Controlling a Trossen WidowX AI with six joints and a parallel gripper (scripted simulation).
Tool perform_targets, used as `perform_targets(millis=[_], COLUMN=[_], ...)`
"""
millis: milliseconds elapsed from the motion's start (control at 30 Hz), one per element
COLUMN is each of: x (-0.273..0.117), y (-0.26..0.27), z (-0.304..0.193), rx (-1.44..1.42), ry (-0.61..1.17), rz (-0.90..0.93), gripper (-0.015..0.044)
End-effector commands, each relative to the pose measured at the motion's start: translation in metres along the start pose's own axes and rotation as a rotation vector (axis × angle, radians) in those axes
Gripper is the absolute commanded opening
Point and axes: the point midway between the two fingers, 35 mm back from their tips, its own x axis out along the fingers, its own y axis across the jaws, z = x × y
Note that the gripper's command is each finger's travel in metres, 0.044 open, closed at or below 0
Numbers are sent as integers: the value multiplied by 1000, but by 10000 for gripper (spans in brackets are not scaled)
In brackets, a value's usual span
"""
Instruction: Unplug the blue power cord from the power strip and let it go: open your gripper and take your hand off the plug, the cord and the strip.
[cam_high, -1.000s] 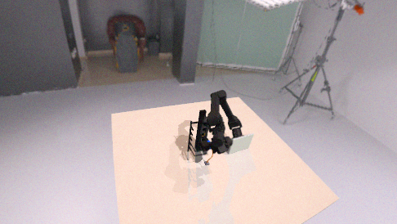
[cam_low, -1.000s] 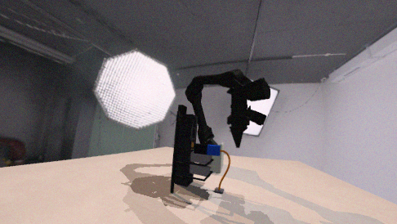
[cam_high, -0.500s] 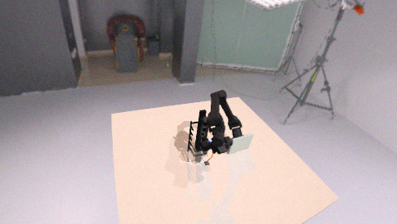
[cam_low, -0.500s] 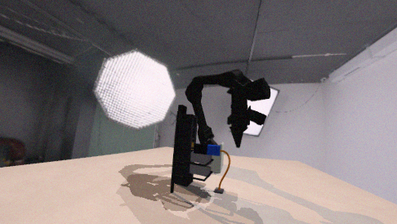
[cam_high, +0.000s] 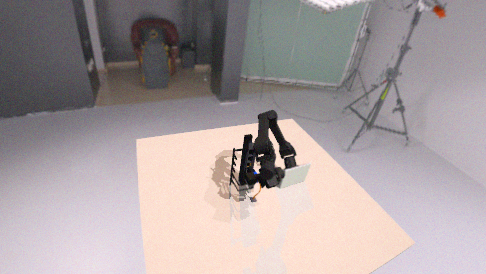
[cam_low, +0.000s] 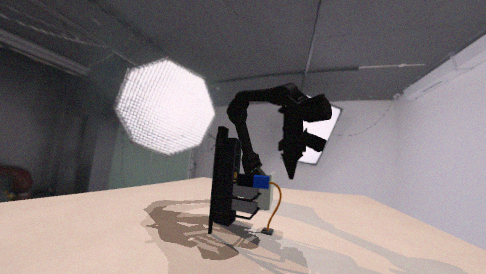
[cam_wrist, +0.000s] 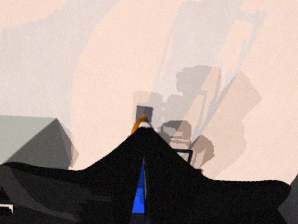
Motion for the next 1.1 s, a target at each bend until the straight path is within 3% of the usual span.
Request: perform_targets(millis=[0, 333, 533, 833, 1067], x=[0, -1, 0, 0, 0], y=[1, 0, 0, 0, 0], z=[0, 0, 0, 0, 0], rx=[3, 3, 0, 0, 0], ry=[-3, -3, 0, 0, 0], rz=[4, 4, 0, 0, 0], gripper=[0, 0, 157, 160, 344])
